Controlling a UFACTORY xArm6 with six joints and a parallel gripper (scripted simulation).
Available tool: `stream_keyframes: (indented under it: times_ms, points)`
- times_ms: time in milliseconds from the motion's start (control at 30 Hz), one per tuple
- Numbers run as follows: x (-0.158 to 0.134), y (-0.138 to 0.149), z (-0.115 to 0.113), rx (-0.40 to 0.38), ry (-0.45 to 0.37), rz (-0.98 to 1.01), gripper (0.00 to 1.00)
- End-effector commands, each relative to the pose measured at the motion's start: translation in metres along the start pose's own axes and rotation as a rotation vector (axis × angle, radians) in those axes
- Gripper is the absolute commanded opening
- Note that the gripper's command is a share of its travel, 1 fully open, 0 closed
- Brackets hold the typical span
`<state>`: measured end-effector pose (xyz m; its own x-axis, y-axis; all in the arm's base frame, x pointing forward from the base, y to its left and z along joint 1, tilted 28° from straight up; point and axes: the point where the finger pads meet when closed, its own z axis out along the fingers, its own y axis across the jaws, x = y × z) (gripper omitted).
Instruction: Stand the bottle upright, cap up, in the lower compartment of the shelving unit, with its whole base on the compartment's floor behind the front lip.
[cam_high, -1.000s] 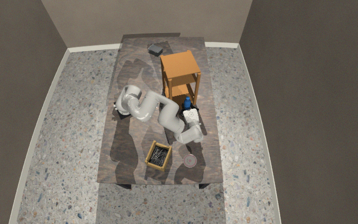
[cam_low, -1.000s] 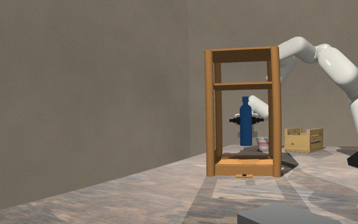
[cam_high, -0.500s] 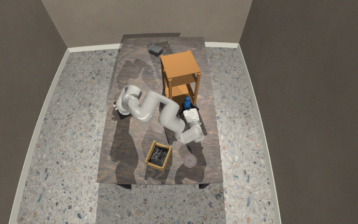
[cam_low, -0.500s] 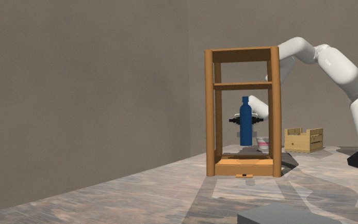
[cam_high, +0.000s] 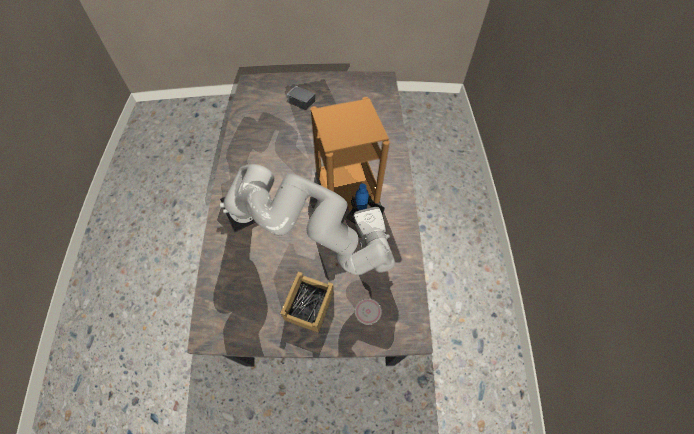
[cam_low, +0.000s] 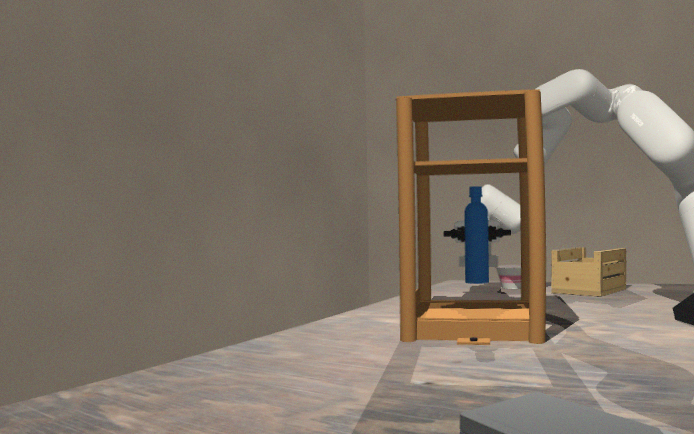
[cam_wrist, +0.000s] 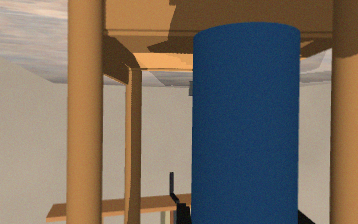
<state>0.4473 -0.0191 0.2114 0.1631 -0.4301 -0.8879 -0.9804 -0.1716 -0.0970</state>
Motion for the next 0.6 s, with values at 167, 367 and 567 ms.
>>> stream_keyframes:
  times_ms: [167, 367, 567]
  points:
    - [-0.001, -0.001, 0.016, 0.001, 0.002, -0.003, 0.00]
    - [-0.001, -0.001, 0.029, 0.001, 0.002, -0.003, 0.00]
    - [-0.001, -0.001, 0.046, 0.001, 0.002, -0.003, 0.00]
